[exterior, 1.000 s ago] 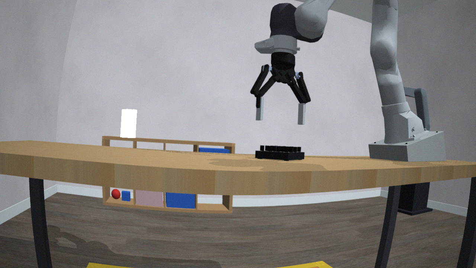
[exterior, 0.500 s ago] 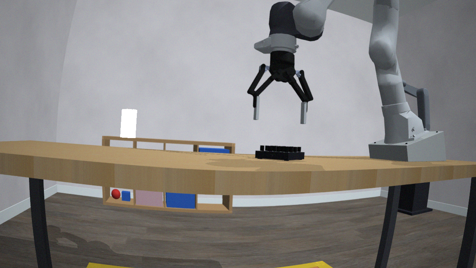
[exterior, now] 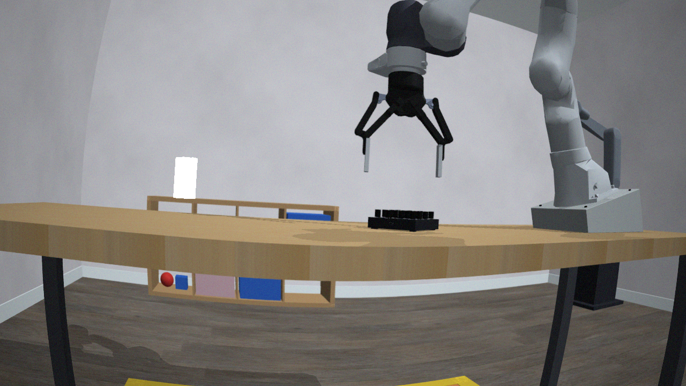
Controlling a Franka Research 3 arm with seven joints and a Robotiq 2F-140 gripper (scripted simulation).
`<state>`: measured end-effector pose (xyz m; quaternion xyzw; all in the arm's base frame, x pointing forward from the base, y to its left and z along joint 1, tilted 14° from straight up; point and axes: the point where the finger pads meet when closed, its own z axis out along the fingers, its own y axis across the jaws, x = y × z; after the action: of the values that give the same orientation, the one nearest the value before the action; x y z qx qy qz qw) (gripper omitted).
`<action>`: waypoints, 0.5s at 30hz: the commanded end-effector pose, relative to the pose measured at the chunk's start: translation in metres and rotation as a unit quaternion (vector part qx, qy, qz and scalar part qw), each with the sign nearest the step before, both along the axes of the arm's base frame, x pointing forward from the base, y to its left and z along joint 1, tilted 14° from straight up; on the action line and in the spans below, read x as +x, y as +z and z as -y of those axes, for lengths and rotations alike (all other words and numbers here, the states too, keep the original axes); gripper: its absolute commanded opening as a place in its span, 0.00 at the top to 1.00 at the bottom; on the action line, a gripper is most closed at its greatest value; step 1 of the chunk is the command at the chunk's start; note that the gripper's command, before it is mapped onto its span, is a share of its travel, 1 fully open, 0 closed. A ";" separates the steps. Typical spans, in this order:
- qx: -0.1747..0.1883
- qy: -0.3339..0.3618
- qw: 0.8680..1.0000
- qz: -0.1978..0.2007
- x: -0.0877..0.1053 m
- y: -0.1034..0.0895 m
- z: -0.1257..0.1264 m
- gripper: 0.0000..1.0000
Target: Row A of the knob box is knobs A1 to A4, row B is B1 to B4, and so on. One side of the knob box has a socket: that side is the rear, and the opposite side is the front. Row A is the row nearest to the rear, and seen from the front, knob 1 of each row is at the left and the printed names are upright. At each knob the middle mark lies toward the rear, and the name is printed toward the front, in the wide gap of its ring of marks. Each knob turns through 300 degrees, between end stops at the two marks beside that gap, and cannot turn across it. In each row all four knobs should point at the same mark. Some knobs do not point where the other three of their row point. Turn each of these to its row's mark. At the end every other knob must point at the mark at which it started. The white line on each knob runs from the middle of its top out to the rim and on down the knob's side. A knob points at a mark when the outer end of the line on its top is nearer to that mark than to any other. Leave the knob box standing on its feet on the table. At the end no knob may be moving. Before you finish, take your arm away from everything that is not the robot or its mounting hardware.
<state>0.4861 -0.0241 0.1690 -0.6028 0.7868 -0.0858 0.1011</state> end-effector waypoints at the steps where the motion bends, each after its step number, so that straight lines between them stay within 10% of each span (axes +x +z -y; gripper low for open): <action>1: 0.019 -0.076 0.997 -0.006 0.000 0.000 -0.004 0.00; 15: 0.047 -0.176 0.983 -0.005 0.004 0.002 -0.013 0.00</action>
<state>0.4912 -0.0151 0.1716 -0.5097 0.8500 -0.0735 0.1105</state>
